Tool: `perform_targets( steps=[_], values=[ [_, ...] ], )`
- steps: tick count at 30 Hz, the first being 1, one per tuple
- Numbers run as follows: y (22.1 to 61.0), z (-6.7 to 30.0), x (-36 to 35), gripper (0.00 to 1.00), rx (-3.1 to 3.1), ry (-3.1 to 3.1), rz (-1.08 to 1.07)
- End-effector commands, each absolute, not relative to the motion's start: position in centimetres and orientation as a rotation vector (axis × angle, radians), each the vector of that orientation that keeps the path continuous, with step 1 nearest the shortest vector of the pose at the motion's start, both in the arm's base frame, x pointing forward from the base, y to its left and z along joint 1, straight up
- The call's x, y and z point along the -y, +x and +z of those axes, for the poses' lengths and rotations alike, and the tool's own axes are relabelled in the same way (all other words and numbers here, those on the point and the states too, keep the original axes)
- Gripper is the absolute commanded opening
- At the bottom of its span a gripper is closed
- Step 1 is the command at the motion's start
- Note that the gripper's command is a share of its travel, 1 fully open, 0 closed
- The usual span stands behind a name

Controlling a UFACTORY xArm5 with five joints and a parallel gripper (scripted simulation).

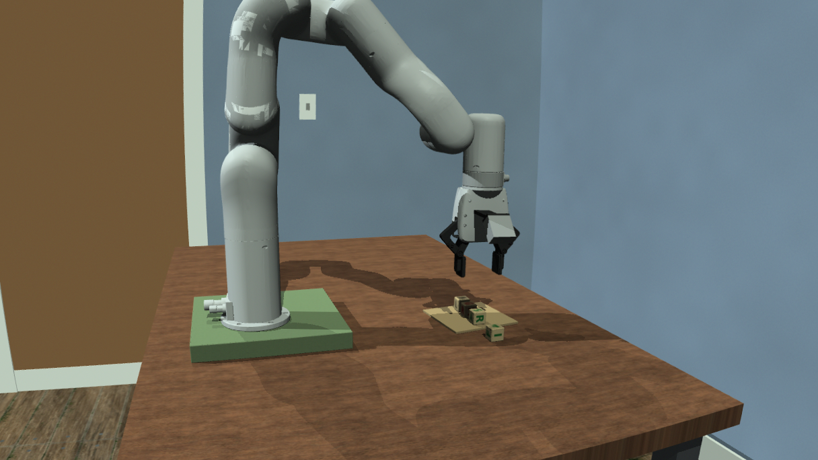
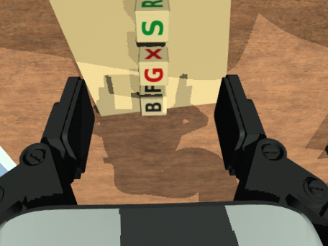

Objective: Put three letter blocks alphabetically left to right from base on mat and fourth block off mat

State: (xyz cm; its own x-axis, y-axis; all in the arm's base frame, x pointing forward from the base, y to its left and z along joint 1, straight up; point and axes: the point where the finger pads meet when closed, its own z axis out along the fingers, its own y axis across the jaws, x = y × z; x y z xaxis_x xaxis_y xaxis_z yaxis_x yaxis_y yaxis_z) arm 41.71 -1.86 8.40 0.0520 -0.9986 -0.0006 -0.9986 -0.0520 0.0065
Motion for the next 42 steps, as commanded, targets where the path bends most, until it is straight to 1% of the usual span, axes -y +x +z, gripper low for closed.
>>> perform_targets(
  steps=[1,22,27,34,36,42],
  values=[
    [41.9,8.6,1.9,1.00,2.162,2.278,-0.002],
    [41.9,8.9,1.9,1.00,2.162,2.278,-0.002],
    [41.9,10.3,1.9,1.00,2.162,2.278,-0.002],
    [41.9,13.7,1.8,1.00,2.162,2.278,-0.002],
    [41.9,13.7,1.8,1.00,2.162,2.278,-0.002],
    [41.9,16.1,1.8,1.00,2.162,2.278,-0.002]
  ],
)
